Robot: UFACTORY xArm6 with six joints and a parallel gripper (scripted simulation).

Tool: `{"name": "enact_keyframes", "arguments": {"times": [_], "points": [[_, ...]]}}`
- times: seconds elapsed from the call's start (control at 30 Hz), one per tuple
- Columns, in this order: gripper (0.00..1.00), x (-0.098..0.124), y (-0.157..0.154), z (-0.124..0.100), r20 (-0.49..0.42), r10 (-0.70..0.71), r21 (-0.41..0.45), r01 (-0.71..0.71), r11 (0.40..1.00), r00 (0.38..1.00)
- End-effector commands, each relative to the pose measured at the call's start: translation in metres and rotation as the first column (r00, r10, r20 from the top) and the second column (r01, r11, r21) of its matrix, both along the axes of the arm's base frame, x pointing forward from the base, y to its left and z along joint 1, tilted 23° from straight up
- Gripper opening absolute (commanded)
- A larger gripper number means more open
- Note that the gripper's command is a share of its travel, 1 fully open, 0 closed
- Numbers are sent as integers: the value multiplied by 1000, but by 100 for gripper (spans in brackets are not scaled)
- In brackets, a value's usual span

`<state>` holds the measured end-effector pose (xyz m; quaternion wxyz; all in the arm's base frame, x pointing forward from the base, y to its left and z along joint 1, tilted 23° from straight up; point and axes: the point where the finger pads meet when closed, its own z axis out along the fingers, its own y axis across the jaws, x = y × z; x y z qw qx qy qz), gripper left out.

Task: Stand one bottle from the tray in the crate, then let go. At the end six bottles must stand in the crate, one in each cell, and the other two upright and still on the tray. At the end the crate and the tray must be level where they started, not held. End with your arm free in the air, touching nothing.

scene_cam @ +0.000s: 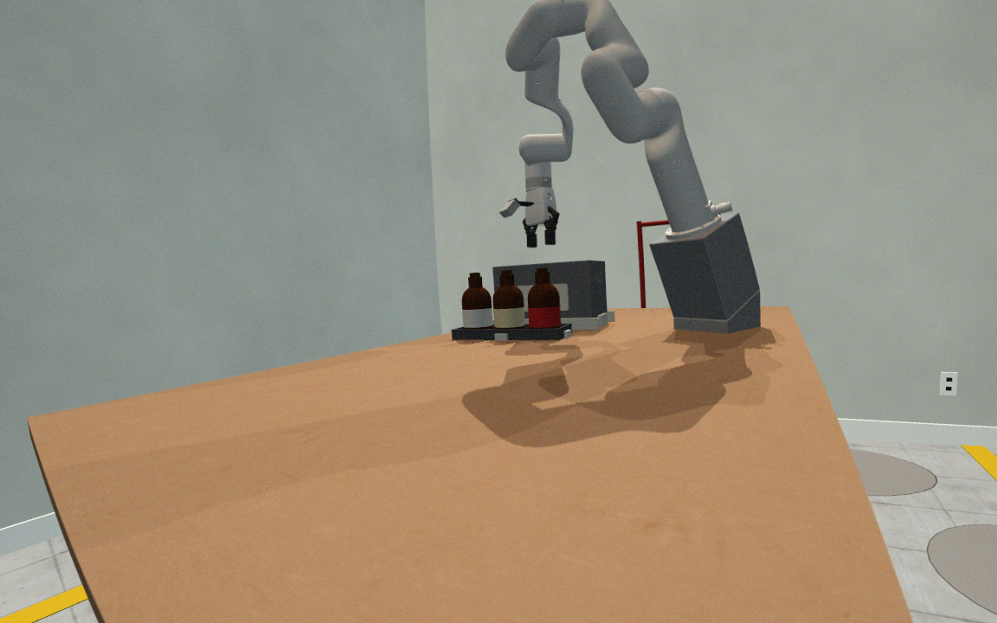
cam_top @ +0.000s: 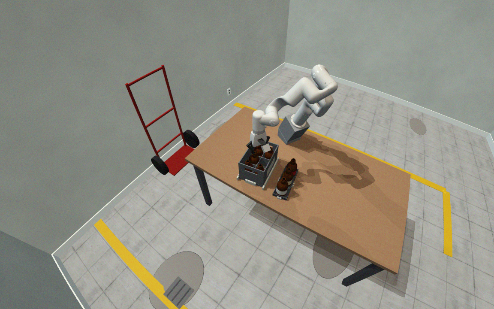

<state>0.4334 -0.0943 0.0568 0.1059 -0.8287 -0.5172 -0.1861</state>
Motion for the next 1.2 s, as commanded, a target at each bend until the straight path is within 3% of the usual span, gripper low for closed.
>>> {"name": "enact_keyframes", "arguments": {"times": [0.0,0.27,0.3,1.17], "points": [[100,-11,-33,-10,-53,-101,1,101,995,993],[100,-18,-47,-16,-78,-150,2,151,989,986],[0,-18,-47,-16,-78,-150,2,151,989,986],[0,-18,-47,-16,-78,-150,2,151,989,986]]}}
